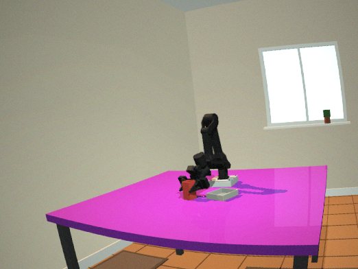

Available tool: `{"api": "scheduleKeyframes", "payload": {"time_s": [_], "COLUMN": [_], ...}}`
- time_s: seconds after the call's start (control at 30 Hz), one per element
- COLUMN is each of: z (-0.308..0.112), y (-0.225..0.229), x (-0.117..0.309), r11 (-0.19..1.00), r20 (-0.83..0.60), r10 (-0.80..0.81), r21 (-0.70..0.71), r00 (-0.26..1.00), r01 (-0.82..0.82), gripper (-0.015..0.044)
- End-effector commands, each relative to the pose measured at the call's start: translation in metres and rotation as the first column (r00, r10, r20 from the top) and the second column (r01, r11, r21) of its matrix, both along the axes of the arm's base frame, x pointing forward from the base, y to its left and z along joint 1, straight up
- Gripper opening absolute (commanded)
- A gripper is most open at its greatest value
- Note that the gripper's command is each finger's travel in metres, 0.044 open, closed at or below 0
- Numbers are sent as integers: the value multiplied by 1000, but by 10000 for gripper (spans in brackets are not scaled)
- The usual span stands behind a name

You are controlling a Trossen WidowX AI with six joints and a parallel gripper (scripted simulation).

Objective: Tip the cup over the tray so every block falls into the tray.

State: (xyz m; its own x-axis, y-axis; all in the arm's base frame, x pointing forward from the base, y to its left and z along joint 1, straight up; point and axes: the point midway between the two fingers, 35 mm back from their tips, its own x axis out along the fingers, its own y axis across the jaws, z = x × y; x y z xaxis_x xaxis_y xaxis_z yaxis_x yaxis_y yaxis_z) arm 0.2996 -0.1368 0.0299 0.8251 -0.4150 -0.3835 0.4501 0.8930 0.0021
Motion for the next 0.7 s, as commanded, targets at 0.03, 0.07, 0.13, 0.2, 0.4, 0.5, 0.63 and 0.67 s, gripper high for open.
{"api": "scheduleKeyframes", "payload": {"time_s": [0.03, 0.07, 0.13, 0.2, 0.4, 0.5, 0.63, 0.67], "z": [-1, -1, -1, -1, -1, 0, 6, 8], "y": [0, 0, 0, 0, 0, 0, 0, 0], "x": [1, 1, 1, 1, 1, 1, 1, 1], "r11": [1000, 1000, 1000, 1000, 1000, 1000, 1000, 1000], "r20": [-1, -1, -1, -1, -1, -1, -1, -1], "r10": [3, 3, 3, 3, 3, 3, 3, 3], "r21": [-2, -2, -2, -2, -2, -2, -2, -2], "r00": [1000, 1000, 1000, 1000, 1000, 1000, 1000, 1000], "r01": [-3, -3, -3, -3, -3, -3, -3, -3], "gripper": [290, 283, 270, 257, 217, 157, 52, 26]}}
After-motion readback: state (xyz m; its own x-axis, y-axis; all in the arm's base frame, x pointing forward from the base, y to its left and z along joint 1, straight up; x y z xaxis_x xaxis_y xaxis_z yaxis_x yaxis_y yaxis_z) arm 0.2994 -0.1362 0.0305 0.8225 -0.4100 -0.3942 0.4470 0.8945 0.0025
